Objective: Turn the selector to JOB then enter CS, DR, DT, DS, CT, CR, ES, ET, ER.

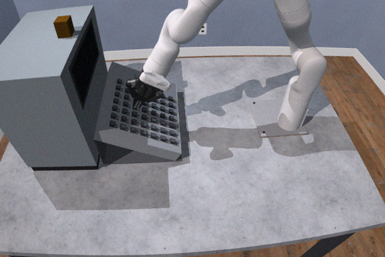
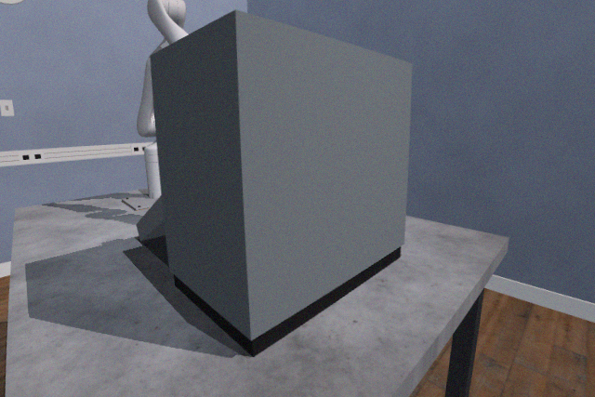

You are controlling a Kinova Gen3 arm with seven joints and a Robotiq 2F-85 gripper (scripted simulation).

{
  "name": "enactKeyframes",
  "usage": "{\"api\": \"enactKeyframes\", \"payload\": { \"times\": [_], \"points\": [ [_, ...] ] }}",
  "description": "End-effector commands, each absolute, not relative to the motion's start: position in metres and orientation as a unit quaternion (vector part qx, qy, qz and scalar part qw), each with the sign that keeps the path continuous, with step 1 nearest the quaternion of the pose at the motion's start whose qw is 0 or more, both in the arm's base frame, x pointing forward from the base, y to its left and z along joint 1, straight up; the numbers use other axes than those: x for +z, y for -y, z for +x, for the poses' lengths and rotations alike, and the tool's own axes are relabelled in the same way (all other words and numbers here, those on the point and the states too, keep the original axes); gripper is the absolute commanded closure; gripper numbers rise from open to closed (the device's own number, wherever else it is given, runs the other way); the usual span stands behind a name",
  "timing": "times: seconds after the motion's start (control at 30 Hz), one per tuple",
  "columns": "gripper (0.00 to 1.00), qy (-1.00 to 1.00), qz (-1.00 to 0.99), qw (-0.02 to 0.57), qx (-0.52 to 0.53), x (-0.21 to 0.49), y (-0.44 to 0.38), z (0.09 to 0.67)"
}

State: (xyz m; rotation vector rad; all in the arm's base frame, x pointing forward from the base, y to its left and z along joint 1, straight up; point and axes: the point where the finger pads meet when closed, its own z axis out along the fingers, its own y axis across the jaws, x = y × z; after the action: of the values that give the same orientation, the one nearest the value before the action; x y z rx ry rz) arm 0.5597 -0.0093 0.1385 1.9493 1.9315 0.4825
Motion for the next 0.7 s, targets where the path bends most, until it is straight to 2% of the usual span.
{"api": "enactKeyframes", "payload": {
  "times": [0.0, 0.67],
  "points": [
    [0.9, -0.682, 0.688, 0.177, 0.171, 0.139, 0.0093, 0.5605],
    [0.9, -0.682, 0.688, 0.177, 0.171, 0.1429, 0.0092, 0.5584]
  ]
}}
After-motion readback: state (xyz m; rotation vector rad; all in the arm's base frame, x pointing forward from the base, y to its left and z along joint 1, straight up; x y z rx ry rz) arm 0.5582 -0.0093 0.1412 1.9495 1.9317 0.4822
